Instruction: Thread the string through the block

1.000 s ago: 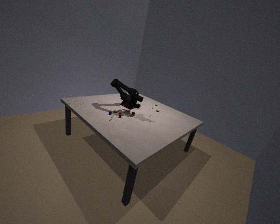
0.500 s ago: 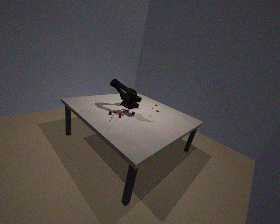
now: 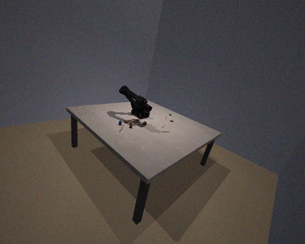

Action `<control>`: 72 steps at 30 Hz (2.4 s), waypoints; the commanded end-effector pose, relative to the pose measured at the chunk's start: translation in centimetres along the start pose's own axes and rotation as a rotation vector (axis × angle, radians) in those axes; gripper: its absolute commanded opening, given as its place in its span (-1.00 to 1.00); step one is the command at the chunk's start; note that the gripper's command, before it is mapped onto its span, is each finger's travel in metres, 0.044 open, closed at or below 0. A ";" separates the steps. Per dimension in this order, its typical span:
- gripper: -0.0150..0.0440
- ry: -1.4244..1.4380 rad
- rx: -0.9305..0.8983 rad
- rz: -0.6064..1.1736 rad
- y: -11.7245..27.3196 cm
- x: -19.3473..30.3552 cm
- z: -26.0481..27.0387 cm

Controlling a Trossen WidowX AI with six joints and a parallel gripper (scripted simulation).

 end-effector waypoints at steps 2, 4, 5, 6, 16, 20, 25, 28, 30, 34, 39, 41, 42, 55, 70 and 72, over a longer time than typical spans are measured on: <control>-0.49 0.064 -0.002 -0.014 0.1 0.5 0.7; -0.49 0.086 -0.003 -0.016 0.1 0.7 0.9; -0.49 0.097 -0.003 -0.018 0.1 0.8 1.0; -0.49 0.108 -0.004 -0.019 0.1 0.8 1.1; -0.49 0.217 -0.007 -0.031 0.3 1.6 2.2; -0.49 0.222 -0.007 -0.032 0.3 1.6 2.2; -0.49 0.201 -0.008 -0.023 0.2 1.5 2.0; -0.49 0.201 -0.005 -0.019 0.3 1.7 1.8; -0.49 0.202 -0.003 -0.016 0.4 1.8 1.7; -0.49 0.203 0.001 -0.010 0.6 2.1 1.4; -0.49 0.204 0.007 -0.002 0.8 2.5 1.0; -0.49 0.204 0.009 0.001 0.9 2.7 0.9; -0.49 0.204 0.010 0.002 0.9 2.7 0.8; -0.49 0.207 0.023 0.023 1.5 3.7 0.0; -0.49 0.208 0.038 0.048 2.1 4.8 -1.1; -0.49 0.208 0.040 0.051 2.2 5.0 -1.2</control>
Point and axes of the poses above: the point midway between the two fingers, 35 mm back from their tips, its own y axis back along the fingers, its own z axis across the jaws, x = y × z, the point moved 10 cm from there along y, back along the fingers, and after that the axes turned 15 degrees about -y, right-handed, at the moved point
